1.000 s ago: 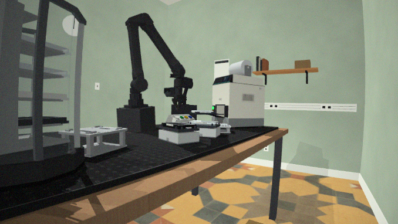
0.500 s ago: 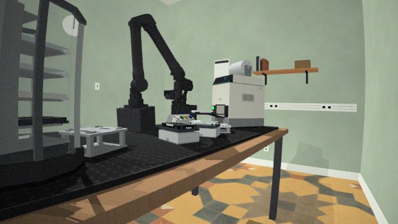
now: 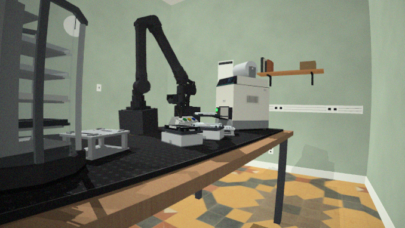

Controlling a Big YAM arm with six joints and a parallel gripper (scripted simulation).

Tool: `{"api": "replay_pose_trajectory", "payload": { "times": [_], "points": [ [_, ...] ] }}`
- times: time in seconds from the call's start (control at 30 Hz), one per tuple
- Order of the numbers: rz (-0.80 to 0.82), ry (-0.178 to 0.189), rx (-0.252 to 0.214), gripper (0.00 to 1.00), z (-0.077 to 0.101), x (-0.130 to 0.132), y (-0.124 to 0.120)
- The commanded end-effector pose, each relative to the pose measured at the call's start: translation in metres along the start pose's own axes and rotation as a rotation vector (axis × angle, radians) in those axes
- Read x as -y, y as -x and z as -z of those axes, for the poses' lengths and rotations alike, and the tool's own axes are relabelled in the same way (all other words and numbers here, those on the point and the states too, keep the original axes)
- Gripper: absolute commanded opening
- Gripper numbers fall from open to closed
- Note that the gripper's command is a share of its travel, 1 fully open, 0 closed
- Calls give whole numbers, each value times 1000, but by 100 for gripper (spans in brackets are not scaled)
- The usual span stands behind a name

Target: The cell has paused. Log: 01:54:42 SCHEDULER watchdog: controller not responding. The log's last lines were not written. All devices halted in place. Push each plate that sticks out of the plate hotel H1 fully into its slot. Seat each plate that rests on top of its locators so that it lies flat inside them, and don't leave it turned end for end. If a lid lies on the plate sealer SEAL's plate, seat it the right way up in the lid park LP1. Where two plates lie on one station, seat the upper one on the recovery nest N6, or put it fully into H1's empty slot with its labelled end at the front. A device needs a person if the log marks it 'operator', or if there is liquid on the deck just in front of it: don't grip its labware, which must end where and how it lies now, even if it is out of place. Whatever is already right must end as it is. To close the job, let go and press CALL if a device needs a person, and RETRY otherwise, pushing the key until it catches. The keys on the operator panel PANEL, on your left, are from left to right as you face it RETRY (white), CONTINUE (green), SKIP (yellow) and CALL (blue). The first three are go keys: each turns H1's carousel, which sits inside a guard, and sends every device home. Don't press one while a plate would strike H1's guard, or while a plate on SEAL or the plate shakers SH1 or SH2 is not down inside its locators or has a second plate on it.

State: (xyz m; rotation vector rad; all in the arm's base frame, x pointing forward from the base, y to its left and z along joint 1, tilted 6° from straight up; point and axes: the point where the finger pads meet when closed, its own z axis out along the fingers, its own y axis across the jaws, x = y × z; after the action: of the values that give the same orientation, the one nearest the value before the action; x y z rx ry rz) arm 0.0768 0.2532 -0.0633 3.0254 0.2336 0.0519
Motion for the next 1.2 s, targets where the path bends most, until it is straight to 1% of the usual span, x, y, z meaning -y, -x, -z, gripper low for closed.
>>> {"api": "replay_pose_trajectory", "payload": {
  "times": [0.0, 0.03, 0.07, 0.1, 0.13, 0.27, 0.3, 0.43, 0.5, 0.6, 0.7, 1.17],
  "points": [
    [1, -4, -4, 0, -6, 1, -3],
    [-1, -25, -12, 0, 3, 11, -5],
    [-1, -24, -12, 0, 3, 11, -5],
    [-1, -42, -21, 0, 5, 11, -8],
    [-1, -24, -12, 0, 3, 11, -5],
    [-1, -24, -12, 0, 3, 11, -5],
    [0, -37, -19, 0, 4, 11, -7],
    [1, -11, -7, 0, -5, 3, -4],
    [0, -4, -4, 0, -8, 0, -3],
    [-1, -11, -7, 0, -7, 1, -3],
    [2, -2, -3, 0, -10, -1, -2],
    [3, -3, -2, 0, -14, -2, 0]
  ]
}}
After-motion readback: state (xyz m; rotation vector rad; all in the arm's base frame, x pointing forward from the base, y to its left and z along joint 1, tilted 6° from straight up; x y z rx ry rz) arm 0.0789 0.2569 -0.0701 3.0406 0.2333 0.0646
